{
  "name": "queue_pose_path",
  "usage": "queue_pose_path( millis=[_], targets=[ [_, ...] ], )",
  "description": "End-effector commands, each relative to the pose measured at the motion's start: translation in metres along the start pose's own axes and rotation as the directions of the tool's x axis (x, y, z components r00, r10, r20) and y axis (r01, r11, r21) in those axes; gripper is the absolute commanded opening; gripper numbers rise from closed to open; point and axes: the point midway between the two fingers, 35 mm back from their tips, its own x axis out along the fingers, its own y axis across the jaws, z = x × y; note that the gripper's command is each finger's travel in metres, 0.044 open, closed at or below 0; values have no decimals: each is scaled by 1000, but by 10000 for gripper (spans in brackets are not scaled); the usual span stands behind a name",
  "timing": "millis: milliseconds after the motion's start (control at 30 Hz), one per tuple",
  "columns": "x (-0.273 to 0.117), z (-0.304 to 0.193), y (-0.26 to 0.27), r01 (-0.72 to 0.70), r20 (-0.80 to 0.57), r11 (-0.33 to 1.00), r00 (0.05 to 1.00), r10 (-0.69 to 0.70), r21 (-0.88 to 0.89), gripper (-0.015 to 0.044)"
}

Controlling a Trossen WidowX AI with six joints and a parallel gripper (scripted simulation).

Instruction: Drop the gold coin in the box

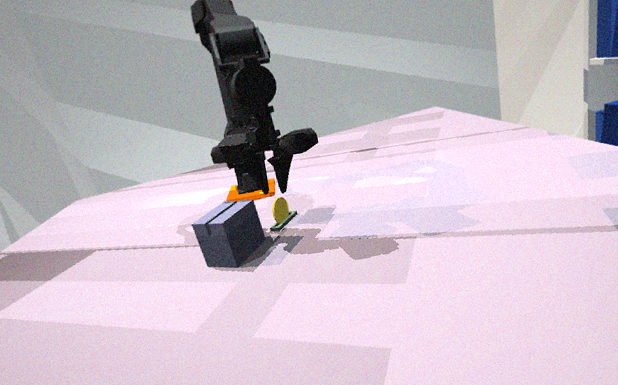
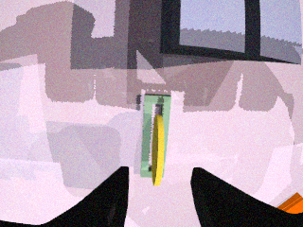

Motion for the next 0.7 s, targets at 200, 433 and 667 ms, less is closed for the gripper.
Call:
queue_pose_path(
  millis=[200, 433, 667],
  targets=[
    [17, -1, 0, 2, -10, 1000, 1000, -2, 5, 161],
    [28, -2, 0, 2, -10, 1000, 1000, -2, 5, 161],
    [39, -2, 0, 2, -10, 1000, 1000, -2, 5, 161]
  ],
)
